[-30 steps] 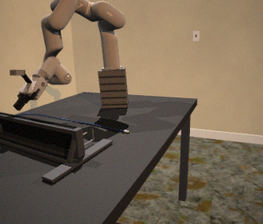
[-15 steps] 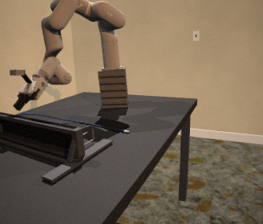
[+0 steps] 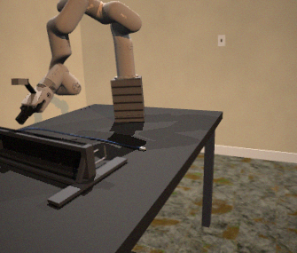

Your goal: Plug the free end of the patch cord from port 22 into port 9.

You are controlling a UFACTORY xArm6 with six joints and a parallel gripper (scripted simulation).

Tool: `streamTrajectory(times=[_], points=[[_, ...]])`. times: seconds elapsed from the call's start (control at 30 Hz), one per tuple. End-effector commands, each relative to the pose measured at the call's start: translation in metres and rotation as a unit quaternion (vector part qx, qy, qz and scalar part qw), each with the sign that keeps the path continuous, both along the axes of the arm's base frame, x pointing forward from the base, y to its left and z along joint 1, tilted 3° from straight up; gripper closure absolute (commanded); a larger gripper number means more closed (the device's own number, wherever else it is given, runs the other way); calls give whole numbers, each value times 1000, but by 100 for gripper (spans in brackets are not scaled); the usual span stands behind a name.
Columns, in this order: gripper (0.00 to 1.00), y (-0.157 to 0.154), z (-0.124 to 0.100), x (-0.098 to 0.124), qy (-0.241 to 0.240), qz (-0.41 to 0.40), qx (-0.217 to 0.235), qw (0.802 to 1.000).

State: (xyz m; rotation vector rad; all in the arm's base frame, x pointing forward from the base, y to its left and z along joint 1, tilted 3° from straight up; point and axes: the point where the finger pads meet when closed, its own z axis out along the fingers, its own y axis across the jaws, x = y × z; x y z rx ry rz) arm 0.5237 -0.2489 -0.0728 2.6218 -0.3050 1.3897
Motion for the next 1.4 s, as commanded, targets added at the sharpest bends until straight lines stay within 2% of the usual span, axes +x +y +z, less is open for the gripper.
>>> streamTrajectory(times=[0.0,0.23,0.3,0.57,0.7,0.93,1.07,1.37], points=[[100,2,7,-7,-2,0,-1,1000],[100,13,33,-44,-2,0,-1,1000],[100,13,33,-44,-2,0,-1,1000],[100,28,68,-95,-2,0,-1,1000],[100,31,77,-107,-2,0,-1,1000],[100,32,78,-110,-1,0,-1,1000],[100,39,73,-104,11,14,-4,1000],[100,102,32,-64,106,128,-32,986]])
